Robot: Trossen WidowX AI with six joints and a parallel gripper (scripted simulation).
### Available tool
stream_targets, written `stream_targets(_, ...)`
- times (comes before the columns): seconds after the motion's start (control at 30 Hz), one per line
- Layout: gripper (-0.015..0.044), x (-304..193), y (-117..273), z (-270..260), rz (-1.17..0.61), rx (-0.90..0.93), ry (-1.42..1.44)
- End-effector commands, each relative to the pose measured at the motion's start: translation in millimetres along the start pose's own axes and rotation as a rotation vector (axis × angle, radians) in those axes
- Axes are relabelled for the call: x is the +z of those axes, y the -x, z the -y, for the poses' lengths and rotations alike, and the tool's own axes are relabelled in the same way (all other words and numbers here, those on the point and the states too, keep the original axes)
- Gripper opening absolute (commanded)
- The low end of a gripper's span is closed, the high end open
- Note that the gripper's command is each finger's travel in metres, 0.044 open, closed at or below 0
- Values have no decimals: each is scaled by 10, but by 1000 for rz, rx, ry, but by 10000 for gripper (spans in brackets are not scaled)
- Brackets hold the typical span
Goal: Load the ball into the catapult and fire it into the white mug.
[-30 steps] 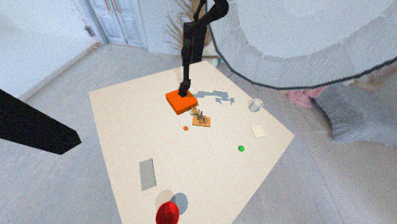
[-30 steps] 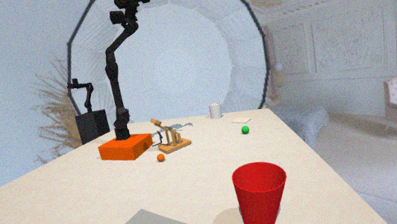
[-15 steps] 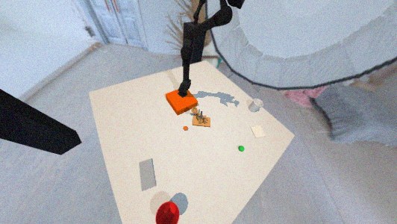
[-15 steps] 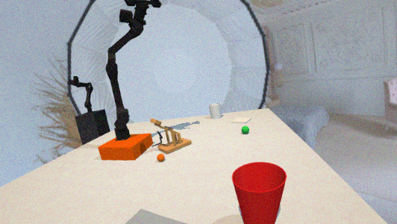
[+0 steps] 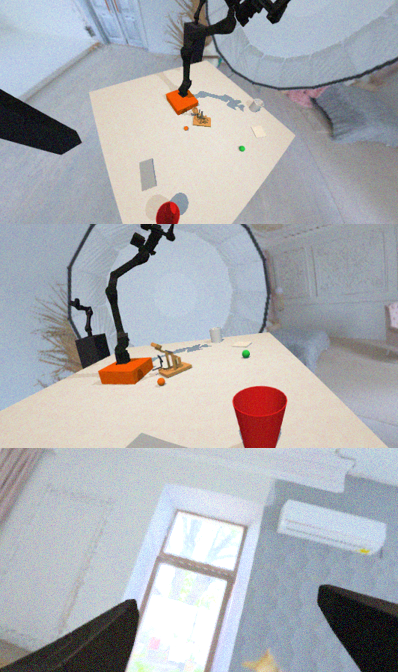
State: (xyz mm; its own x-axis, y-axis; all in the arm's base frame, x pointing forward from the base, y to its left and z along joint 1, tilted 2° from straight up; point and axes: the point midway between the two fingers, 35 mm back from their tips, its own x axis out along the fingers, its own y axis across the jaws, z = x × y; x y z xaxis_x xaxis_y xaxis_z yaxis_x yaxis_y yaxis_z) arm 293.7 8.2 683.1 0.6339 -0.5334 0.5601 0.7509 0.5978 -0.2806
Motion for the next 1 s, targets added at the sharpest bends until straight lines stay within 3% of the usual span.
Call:
stream_targets(0.0, 440, -147, -30, -242, 2, 67, 80)
stream_targets(0.4, 440, -701, -56, -837, -38, 261, 293)
stream_targets(0.97, 440, -1939, 150, -1525, -201, 628, 590)
